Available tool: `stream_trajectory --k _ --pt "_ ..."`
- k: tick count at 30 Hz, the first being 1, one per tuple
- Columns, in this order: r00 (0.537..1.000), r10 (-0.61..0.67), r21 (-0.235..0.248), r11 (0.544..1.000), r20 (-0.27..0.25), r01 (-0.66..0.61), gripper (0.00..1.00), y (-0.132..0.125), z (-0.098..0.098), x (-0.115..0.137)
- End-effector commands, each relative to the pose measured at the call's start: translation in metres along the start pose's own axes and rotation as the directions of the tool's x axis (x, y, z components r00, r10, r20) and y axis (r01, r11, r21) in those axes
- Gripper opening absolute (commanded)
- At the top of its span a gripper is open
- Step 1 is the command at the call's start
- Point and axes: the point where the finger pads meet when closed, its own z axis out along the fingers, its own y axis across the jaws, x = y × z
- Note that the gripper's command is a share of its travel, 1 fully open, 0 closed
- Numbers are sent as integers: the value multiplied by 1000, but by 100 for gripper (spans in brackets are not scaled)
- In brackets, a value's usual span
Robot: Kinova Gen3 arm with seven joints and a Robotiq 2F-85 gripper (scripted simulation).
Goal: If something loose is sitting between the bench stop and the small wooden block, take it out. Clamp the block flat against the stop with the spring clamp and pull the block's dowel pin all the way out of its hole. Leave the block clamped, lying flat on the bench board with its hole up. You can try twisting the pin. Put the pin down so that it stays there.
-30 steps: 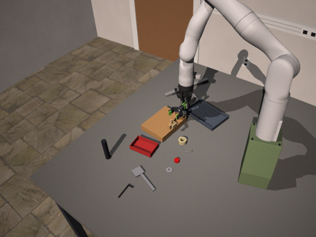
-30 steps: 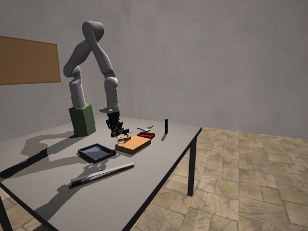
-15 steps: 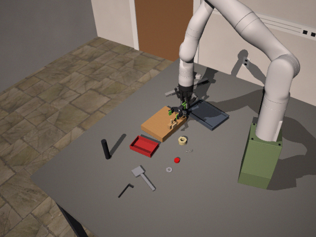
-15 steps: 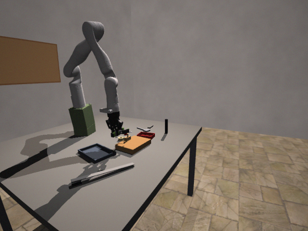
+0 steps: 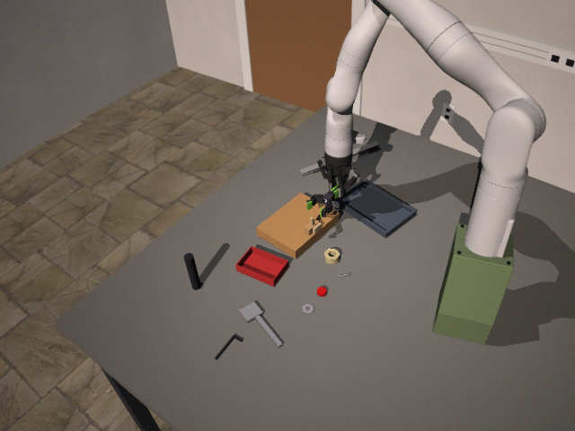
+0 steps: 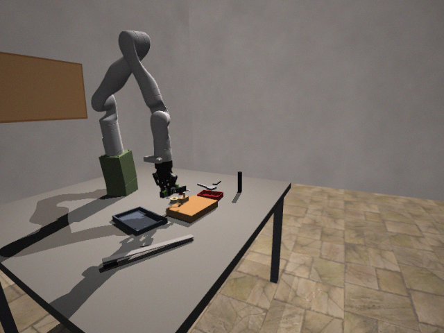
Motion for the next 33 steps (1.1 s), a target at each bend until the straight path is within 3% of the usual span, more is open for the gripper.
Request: stream_trajectory --k 1,33 --pt "1000 0 2 1000 0 0 32 -1 -1 0" --pt "1000 -5 -11 1000 7 5 32 -1 10 0"
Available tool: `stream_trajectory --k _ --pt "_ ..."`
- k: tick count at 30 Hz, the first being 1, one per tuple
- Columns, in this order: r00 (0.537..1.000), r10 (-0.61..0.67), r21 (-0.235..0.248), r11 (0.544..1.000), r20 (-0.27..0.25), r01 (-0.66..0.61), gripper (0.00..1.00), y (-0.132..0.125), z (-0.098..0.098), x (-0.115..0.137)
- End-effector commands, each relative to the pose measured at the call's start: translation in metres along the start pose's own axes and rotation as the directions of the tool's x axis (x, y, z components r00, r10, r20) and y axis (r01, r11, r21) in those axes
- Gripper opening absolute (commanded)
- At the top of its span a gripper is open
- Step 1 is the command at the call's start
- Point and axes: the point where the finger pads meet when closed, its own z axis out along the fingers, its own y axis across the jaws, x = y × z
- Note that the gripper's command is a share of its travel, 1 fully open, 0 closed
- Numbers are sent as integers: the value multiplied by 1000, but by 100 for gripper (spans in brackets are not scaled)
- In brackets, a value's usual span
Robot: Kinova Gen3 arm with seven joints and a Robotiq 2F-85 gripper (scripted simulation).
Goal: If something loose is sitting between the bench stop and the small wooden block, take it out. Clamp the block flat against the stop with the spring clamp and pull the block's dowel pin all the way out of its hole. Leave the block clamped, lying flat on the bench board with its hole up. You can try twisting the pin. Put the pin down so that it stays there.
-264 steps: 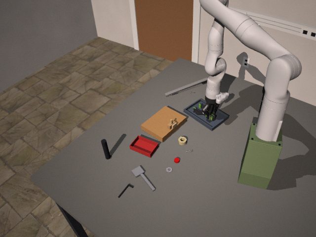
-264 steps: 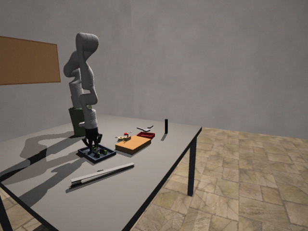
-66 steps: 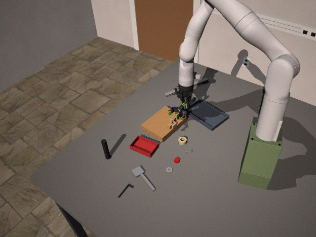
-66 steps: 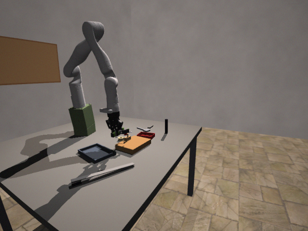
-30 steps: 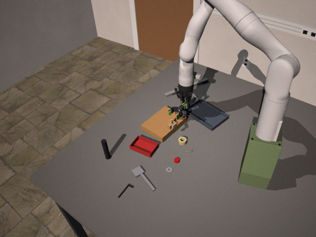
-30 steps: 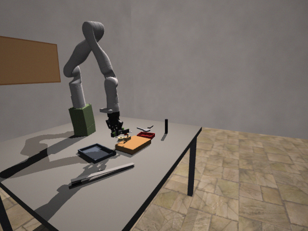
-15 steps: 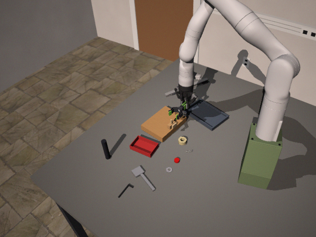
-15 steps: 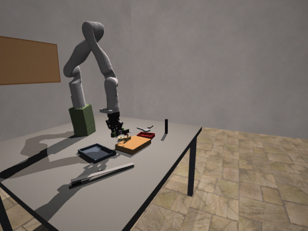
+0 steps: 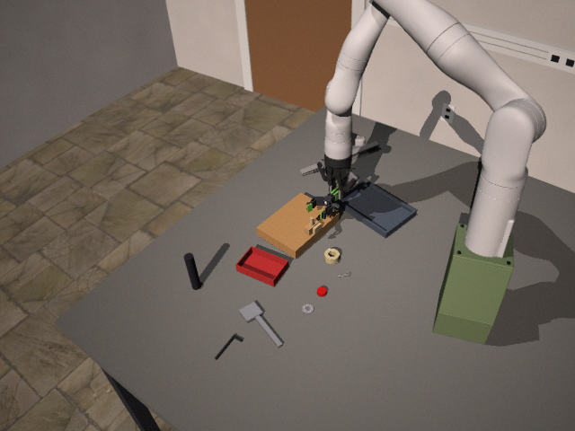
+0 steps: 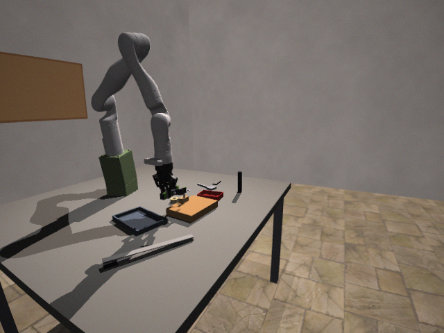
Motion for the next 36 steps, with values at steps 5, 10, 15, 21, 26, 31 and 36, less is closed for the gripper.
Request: stream_trajectory --k 5,10,15,21,26,31,36 --pt "1000 0 2 1000 0 0 32 -1 8 0" --pt "1000 0 2 1000 0 0 32 -1 14 0" --pt "1000 0 2 1000 0 0 32 -1 18 0" --pt "1000 0 2 1000 0 0 32 -1 27 0" --pt "1000 0 2 1000 0 0 32 -1 33 0" --pt "1000 0 2 1000 0 0 32 -1 37 0" --pt "1000 0 2 1000 0 0 32 -1 42 0"
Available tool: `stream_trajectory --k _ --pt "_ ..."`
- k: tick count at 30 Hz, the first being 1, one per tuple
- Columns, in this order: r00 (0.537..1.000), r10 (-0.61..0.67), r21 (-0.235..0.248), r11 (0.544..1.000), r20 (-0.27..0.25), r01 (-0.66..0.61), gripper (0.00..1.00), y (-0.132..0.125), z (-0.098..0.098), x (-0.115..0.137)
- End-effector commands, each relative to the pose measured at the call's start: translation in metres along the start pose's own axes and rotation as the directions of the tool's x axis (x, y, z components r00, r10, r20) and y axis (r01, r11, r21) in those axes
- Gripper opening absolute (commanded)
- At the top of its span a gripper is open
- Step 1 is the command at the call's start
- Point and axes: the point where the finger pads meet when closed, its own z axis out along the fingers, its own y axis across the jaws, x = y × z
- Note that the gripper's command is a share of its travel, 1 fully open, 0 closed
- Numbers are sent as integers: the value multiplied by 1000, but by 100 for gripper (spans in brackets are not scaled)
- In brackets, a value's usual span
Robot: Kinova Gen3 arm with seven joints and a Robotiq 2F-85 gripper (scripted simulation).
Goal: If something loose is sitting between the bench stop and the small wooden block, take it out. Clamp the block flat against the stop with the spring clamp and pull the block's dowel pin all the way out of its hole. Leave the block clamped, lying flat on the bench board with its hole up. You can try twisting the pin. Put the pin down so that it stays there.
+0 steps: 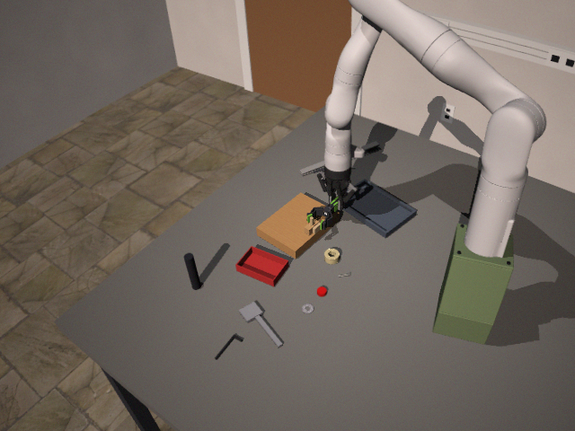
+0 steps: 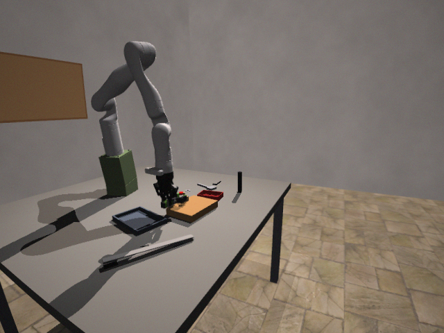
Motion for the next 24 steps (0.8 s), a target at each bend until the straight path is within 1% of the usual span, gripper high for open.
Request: stream_trajectory --k 1,9,24 --pt "1000 0 2 1000 0 0 32 -1 3 0" --pt "1000 0 2 1000 0 0 32 -1 9 0" --pt "1000 0 2 1000 0 0 32 -1 13 0"
